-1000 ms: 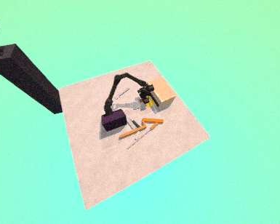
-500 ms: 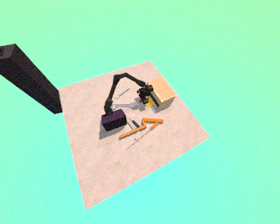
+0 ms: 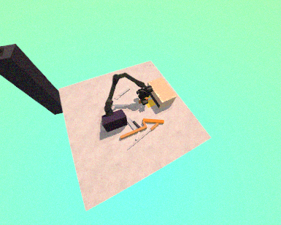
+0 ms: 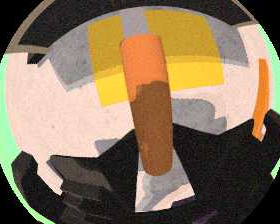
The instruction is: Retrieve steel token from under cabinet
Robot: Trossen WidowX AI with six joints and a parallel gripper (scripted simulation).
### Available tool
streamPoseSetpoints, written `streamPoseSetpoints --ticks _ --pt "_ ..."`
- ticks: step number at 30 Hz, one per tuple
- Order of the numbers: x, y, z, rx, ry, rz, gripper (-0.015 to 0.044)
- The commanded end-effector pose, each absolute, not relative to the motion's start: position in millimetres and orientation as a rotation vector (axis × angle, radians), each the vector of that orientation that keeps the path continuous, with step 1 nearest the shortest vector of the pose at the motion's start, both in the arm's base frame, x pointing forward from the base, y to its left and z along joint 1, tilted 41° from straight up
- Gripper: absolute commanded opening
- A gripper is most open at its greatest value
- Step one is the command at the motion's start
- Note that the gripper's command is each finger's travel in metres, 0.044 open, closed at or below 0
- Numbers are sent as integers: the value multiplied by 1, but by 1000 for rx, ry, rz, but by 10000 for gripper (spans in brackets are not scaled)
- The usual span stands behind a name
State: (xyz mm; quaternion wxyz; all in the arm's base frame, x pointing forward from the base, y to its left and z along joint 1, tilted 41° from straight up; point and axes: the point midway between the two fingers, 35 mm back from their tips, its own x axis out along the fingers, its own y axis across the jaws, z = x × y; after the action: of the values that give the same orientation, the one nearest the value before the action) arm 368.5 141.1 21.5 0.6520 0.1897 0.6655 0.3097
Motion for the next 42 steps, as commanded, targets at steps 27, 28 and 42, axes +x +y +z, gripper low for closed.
streamPoseSetpoints --ticks 27,28,42 --pt "339 137 19 427 1512 705 0" --pt "338 137 19 427 1512 705 0" --pt "324 134 19 427 1513 704 0"
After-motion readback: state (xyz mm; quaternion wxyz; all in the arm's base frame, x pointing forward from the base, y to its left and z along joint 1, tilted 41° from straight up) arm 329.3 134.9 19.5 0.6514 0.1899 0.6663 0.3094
